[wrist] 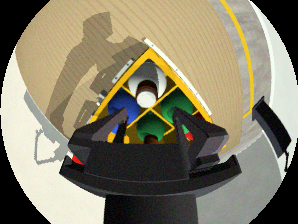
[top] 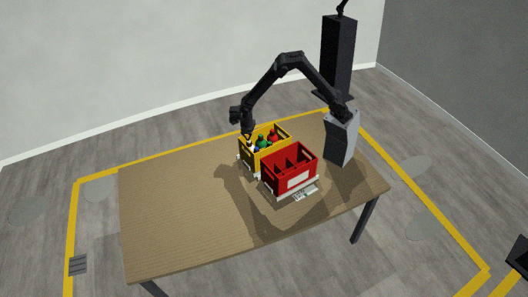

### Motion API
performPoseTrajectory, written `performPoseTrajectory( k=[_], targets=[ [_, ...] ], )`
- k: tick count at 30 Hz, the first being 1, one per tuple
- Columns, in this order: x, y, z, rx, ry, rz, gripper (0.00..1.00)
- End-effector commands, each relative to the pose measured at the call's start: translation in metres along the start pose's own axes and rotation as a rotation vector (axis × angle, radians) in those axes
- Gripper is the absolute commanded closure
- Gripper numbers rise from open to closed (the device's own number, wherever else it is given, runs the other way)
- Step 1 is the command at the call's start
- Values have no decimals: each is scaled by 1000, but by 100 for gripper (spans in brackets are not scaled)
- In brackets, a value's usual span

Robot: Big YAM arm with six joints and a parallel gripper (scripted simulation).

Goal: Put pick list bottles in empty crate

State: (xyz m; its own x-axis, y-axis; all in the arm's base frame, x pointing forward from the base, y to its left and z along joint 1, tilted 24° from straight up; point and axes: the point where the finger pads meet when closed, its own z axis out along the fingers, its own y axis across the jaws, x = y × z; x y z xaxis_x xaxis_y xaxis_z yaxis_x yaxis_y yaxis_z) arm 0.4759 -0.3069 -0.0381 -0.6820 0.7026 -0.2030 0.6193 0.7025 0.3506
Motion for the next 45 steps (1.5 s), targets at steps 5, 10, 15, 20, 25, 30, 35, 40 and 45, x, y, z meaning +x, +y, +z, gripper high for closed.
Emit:
performPoseTrajectory(
  k=[5,10,15,20,25,30,35,40,45],
  targets=[
    [-19,12,14,-4,-30,-21,39],
    [-19,12,18,-5,-30,-26,39],
    [-18,12,25,-5,-29,-21,39],
    [-18,12,32,-5,-28,-21,39],
    [-18,12,37,-5,-28,-20,39],
    [-17,12,43,-5,-28,-20,39],
    [-17,12,49,-5,-27,-20,39],
    [-17,12,52,-5,-26,-23,39],
    [-21,16,44,-7,-37,-27,39]
  ],
)
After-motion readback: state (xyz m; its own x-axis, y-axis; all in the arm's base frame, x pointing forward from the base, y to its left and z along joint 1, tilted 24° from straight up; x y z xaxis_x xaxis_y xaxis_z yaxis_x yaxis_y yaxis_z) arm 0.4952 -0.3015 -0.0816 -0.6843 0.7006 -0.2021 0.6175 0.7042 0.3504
